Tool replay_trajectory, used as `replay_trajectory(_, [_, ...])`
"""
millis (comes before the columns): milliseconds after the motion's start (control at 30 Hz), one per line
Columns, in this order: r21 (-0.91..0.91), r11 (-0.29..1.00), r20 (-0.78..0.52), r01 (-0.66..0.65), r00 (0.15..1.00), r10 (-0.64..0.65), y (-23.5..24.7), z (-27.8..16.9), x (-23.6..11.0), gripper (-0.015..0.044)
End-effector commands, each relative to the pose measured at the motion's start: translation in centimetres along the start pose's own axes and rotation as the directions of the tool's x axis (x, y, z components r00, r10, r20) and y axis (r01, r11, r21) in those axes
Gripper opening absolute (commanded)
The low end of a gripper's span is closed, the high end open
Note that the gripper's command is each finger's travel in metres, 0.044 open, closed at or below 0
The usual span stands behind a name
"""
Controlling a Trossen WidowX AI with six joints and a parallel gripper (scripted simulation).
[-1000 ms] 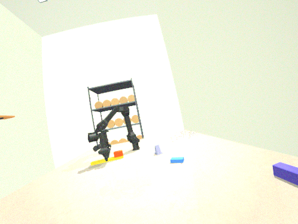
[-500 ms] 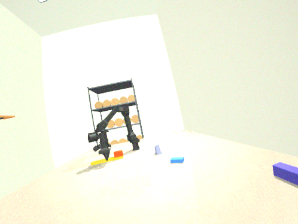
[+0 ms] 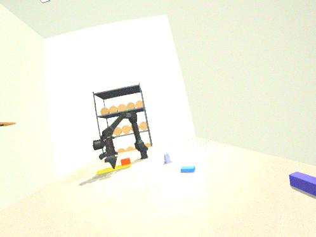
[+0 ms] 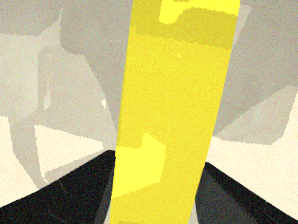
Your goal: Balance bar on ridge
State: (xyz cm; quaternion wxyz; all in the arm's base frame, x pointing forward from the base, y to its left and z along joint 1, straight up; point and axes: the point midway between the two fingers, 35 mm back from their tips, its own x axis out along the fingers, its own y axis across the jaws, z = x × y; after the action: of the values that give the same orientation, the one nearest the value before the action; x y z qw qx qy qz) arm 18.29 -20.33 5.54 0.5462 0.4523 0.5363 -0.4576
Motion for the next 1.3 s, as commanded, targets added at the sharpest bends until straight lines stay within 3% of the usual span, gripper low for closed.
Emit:
replay_trajectory(0, [-0.001, 1.000, 0.015, -0.012, 1.000, 0.012, 0.3, 0.5, -1.5, 0.0000])
replay_trajectory(1267, [-0.004, 1.000, 0.008, -0.011, 1.000, 0.011, 0.0, 0.0, -10.5, 0.0000])
